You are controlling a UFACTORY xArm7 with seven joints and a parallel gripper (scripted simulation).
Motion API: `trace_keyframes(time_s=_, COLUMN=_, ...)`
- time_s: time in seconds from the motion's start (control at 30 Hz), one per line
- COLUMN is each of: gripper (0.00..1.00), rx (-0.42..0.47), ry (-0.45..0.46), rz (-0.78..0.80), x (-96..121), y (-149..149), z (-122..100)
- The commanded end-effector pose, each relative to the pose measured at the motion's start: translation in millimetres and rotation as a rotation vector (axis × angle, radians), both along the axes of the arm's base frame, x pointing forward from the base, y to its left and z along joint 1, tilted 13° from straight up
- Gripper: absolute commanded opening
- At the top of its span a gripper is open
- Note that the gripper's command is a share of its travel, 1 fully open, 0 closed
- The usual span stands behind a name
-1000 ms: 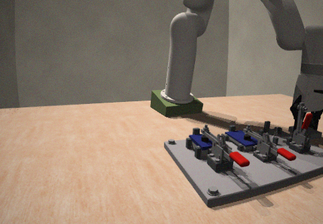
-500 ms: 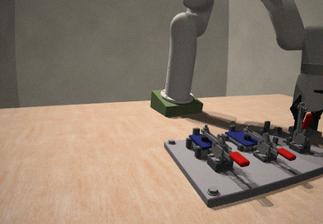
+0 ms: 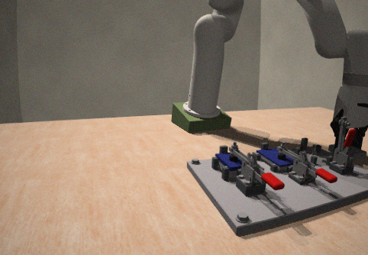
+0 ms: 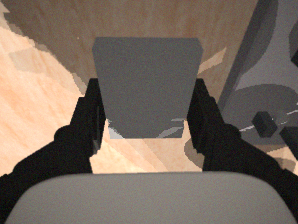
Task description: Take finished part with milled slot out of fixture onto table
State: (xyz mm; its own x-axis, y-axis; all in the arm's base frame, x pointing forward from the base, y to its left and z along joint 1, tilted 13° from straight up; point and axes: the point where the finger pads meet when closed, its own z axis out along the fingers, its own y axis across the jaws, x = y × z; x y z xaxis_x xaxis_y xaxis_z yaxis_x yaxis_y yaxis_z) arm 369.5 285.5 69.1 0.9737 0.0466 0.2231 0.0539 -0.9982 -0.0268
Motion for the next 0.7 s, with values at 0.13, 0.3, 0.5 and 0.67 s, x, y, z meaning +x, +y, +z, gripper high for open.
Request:
trace_keyframes(time_s=0.13, gripper=0.0, rx=0.003, ry=-0.003, rz=0.001, x=1.4, y=1.2, z=-0.6)
trace_keyframes(time_s=0.3, gripper=0.0, rx=0.003, ry=-0.003, rz=0.001, x=1.8, y=1.3, z=-2.2)
trace_keyframes(time_s=0.5, gripper=0.0, rx=0.003, ry=-0.003, rz=0.001, x=2.0, y=1.4, z=-3.2)
trace_keyframes(time_s=0.67, gripper=0.0, rx=0.003, ry=-0.003, rz=0.001, x=2.1, y=1.4, z=-3.4)
